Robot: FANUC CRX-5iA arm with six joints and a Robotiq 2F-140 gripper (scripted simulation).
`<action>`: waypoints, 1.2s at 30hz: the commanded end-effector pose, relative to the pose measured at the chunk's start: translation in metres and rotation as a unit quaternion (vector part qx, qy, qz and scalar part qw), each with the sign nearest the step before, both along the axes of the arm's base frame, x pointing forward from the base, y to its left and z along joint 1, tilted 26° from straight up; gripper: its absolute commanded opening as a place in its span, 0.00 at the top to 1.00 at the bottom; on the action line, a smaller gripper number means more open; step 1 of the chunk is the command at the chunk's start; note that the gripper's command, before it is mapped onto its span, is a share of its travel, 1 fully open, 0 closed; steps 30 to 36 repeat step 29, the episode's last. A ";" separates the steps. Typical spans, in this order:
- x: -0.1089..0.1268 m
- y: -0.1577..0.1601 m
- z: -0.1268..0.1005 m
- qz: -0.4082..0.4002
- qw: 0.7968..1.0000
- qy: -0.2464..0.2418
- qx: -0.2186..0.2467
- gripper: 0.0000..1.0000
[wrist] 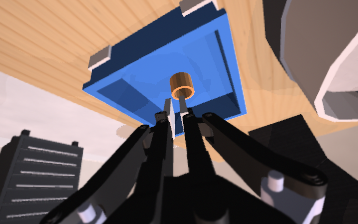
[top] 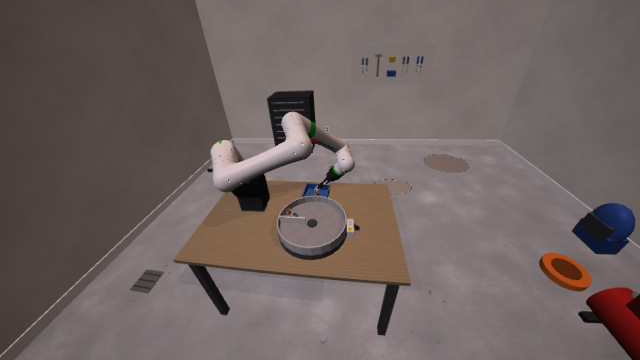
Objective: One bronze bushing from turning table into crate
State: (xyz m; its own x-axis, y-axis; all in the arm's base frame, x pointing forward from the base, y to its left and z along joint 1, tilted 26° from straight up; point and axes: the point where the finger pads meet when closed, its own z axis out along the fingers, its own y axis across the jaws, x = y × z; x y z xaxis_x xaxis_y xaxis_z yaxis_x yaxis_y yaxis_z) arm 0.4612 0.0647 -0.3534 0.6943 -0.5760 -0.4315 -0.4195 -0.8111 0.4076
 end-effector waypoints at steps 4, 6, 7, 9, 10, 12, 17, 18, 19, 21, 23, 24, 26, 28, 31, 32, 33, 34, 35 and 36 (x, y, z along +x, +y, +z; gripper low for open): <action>0.000 0.005 0.009 0.000 1.000 0.000 0.000 0.93; 0.000 0.008 0.015 0.000 1.000 0.000 0.000 0.93; 0.000 0.009 0.019 0.000 1.000 0.000 0.000 0.93; 0.000 0.013 0.027 0.000 1.000 0.000 0.000 0.93; 0.000 0.015 0.031 0.000 1.000 0.000 0.000 0.93; 0.000 0.020 0.040 0.000 1.000 0.000 0.000 0.93; 0.000 0.026 0.053 0.000 1.000 0.000 0.000 0.93; 0.000 0.028 0.058 0.000 1.000 0.000 0.000 0.93; 0.000 0.030 0.062 0.000 1.000 0.000 0.000 0.93; 0.000 0.030 0.062 0.000 1.000 0.000 0.000 0.93; 0.000 0.030 0.062 0.000 1.000 0.000 0.000 0.93; 0.000 0.030 0.062 0.000 1.000 0.000 0.000 0.93; 0.000 0.030 0.062 0.000 1.000 0.000 0.000 0.93; 0.000 0.030 0.062 0.000 1.000 0.000 0.000 0.93; 0.000 0.030 0.062 0.000 1.000 0.000 0.000 0.93; 0.000 0.030 0.062 0.000 1.000 0.000 0.000 0.93; 0.000 0.030 0.062 0.000 1.000 0.000 0.000 0.93; 0.000 0.030 0.062 0.000 1.000 0.000 0.000 0.93; 0.000 0.030 0.062 0.000 1.000 0.000 0.000 0.93; 0.000 0.030 0.062 0.000 1.000 0.000 0.000 0.93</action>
